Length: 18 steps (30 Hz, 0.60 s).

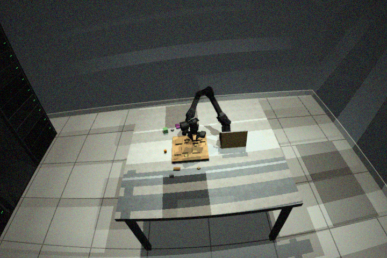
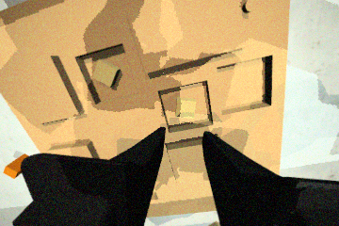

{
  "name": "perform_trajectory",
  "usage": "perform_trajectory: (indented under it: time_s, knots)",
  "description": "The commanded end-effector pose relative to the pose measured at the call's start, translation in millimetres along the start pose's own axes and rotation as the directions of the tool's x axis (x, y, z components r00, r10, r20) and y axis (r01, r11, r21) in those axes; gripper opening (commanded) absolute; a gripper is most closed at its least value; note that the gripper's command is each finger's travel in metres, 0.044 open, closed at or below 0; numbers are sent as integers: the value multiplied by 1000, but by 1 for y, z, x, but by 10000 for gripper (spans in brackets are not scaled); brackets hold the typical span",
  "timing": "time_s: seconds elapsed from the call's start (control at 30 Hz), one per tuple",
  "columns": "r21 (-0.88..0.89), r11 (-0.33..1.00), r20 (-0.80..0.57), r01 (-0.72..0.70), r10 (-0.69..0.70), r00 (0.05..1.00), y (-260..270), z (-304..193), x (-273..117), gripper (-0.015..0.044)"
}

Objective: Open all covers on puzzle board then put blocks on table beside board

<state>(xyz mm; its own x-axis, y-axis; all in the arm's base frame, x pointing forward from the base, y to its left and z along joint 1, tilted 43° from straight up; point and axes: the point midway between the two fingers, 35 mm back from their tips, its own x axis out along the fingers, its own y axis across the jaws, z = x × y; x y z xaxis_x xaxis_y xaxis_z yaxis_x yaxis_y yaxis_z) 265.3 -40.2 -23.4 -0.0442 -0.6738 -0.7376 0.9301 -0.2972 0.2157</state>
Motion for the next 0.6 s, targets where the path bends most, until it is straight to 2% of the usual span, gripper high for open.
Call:
perform_trajectory:
  time_s: [0.0,0.57]
  knots:
    - [-9,1000,9,7,-7,1000,-3,2,11,144]
    - [-9,1000,10,7,-7,1000,-4,3,22,144]
